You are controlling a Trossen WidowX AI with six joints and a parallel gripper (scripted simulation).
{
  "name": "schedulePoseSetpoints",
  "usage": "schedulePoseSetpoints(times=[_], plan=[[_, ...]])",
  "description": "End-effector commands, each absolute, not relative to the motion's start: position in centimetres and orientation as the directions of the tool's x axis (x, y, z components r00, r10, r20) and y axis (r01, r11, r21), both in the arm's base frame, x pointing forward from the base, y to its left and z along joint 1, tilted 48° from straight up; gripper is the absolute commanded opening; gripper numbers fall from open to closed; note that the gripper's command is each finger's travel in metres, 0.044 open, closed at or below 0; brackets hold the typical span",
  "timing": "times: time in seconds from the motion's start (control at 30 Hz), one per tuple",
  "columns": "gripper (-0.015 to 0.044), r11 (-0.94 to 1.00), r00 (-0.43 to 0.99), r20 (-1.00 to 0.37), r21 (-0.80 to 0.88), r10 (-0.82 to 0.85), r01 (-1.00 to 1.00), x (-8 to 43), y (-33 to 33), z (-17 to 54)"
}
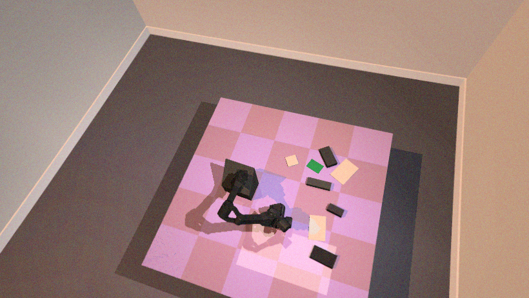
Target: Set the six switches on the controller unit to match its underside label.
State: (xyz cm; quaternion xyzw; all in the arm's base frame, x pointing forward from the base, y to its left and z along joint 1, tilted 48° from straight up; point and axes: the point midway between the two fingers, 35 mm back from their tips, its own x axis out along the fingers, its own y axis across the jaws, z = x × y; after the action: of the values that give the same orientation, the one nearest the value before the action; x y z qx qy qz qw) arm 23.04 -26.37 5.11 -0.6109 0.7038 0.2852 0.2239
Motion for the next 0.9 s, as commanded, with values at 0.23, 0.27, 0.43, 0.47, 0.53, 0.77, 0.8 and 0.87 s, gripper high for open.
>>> schedulePoseSetpoints(times=[0.23, 0.27, 0.43, 0.47, 0.53, 0.77, 0.8, 0.87], plan=[[0.0336, 0.089, -0.152, -0.665, 0.128, -0.731, -0.988, 23.2, -25.4, 5.4], [0.0336, 0.089, -0.152, -0.665, 0.128, -0.731, -0.988, 23.2, -25.3, 5.4], [0.0336, 0.089, -0.152, -0.665, 0.128, -0.731, -0.988, 23.3, -24.9, 5.5], [0.0336, 0.089, -0.152, -0.665, 0.128, -0.731, -0.988, 23.3, -24.9, 5.5], [0.0336, 0.089, -0.152, -0.665, 0.128, -0.731, -0.988, 23.3, -24.7, 5.6], [0.0336, 0.089, -0.152, -0.665, 0.128, -0.731, -0.988, 23.4, -24.1, 5.7], [0.0336, 0.089, -0.152, -0.665, 0.128, -0.731, -0.988, 23.4, -24.1, 5.7], [0.0336, 0.089, -0.152, -0.665, 0.128, -0.731, -0.988, 23.4, -23.9, 5.7]])
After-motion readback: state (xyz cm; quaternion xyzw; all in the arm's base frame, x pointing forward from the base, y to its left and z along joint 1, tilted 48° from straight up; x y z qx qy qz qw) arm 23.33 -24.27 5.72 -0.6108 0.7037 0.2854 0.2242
